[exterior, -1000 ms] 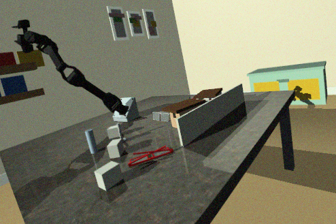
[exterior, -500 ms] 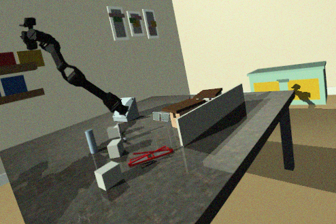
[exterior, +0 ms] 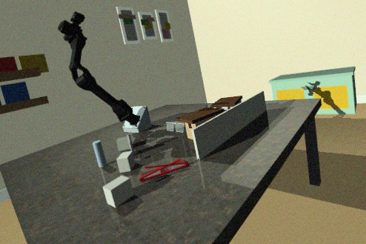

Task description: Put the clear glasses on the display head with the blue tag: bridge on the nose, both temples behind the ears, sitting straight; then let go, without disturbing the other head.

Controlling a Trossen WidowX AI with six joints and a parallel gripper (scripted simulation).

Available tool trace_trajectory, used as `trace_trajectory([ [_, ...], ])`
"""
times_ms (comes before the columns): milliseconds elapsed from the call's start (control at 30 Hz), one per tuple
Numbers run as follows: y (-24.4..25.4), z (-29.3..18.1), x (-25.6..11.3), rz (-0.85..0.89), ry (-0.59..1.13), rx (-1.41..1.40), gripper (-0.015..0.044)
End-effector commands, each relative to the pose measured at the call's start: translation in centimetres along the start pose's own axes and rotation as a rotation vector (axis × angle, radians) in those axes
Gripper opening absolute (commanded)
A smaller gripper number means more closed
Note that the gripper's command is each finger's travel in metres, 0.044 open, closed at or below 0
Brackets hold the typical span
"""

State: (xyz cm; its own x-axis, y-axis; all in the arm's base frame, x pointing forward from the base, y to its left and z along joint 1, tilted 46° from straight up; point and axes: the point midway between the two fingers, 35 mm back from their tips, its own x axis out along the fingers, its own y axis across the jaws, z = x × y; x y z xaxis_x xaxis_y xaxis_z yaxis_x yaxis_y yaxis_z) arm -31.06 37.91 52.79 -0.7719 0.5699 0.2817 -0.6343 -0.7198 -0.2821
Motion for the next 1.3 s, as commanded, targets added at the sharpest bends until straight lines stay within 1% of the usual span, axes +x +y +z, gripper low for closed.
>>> trace_trajectory([
  [0,-4.0,-4.4,-1.0,-0.114,0.123,0.062,0.0200],
  [133,-8.2,-9.2,-2.8,-0.243,0.248,0.127,0.0200],
  [267,-12.0,-13.9,-5.5,-0.374,0.374,0.202,0.0200],
  [400,-15.4,-18.7,-9.2,-0.514,0.505,0.289,0.0200],
  [567,-18.9,-24.1,-14.9,-0.700,0.658,0.398,0.0200],
  [767,-22.0,-29.9,-23.4,-0.948,0.832,0.533,0.0200],
  [933,-23.3,-33.6,-31.3,-1.164,0.966,0.644,0.0200],
  [1100,-23.1,-36.4,-39.7,-1.395,1.096,0.757,0.0200],
  [1267,-21.5,-38.1,-48.1,-1.629,1.220,0.867,0.0200],
])
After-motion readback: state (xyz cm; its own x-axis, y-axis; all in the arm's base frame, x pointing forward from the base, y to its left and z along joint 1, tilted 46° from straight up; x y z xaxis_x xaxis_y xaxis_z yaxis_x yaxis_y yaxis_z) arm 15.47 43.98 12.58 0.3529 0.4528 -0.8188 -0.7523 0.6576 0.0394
